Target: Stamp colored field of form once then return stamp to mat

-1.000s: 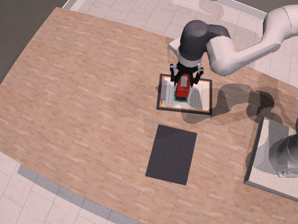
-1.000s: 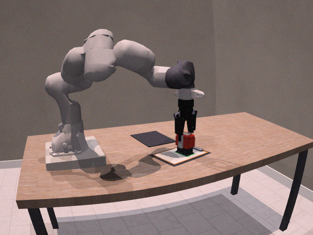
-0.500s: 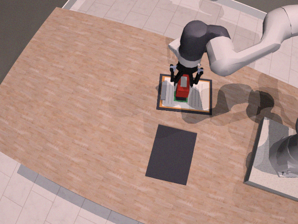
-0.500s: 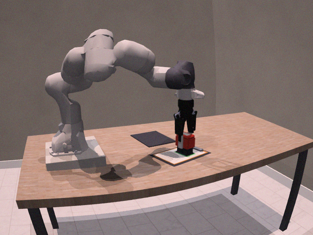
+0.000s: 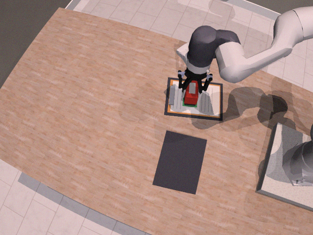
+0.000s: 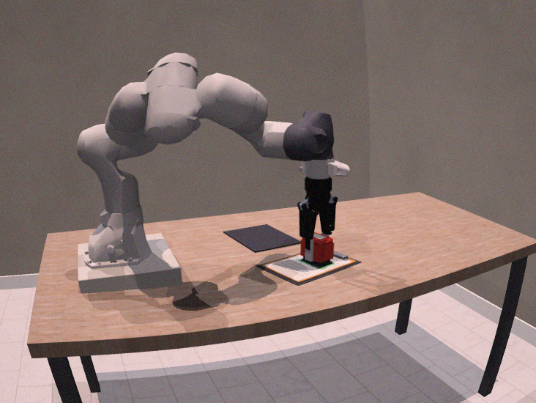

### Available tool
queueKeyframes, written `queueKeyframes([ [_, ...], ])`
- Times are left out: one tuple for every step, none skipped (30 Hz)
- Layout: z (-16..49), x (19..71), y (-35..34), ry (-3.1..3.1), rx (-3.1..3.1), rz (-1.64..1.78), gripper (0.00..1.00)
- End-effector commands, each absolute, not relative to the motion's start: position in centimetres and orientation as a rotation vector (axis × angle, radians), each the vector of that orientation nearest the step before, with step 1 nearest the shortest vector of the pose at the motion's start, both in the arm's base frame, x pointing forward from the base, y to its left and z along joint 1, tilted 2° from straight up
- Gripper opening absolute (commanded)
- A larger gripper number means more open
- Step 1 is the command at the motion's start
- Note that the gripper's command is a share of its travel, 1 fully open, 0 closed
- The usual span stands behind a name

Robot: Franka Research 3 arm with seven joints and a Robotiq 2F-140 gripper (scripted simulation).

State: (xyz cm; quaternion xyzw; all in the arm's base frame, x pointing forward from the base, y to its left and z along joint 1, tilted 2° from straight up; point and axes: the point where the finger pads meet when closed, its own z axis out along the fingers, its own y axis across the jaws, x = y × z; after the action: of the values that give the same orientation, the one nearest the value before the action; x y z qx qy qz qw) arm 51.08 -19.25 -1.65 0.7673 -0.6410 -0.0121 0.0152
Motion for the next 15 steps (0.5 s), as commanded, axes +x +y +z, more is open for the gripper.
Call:
queueKeyframes([
  [-2.00, 51.15, -19.20, -2.007, 2.381, -0.037, 0.21],
  [-2.00, 51.15, -19.20, -2.007, 2.381, -0.037, 0.21],
  [-2.00, 51.15, -19.20, -2.007, 2.381, -0.037, 0.21],
  [-2.00, 51.15, -19.20, -2.007, 2.381, -0.037, 0.21],
  [-2.00, 51.15, -19.20, -2.007, 2.381, -0.037, 0.21],
  [-2.00, 51.15, -19.20, -2.007, 2.381, -0.037, 0.21],
  [-2.00, 51.15, -19.20, -2.007, 2.381, -0.037, 0.21],
  [-2.00, 51.15, -19.20, -2.007, 2.381, -0.037, 0.21],
  [-2.02, 51.15, -19.20, -2.007, 2.381, -0.037, 0.21],
  [-2.07, 51.15, -19.20, -2.007, 2.381, -0.037, 0.21],
  [-2.12, 51.15, -19.20, -2.007, 2.381, -0.037, 0.21],
  [-2.12, 51.15, -19.20, -2.007, 2.381, -0.037, 0.21],
  [-2.12, 51.15, -19.20, -2.007, 2.381, -0.037, 0.21],
  [-2.19, 51.15, -19.20, -2.007, 2.381, -0.037, 0.21],
  [-2.25, 51.14, -19.20, -2.007, 2.381, -0.037, 0.21],
])
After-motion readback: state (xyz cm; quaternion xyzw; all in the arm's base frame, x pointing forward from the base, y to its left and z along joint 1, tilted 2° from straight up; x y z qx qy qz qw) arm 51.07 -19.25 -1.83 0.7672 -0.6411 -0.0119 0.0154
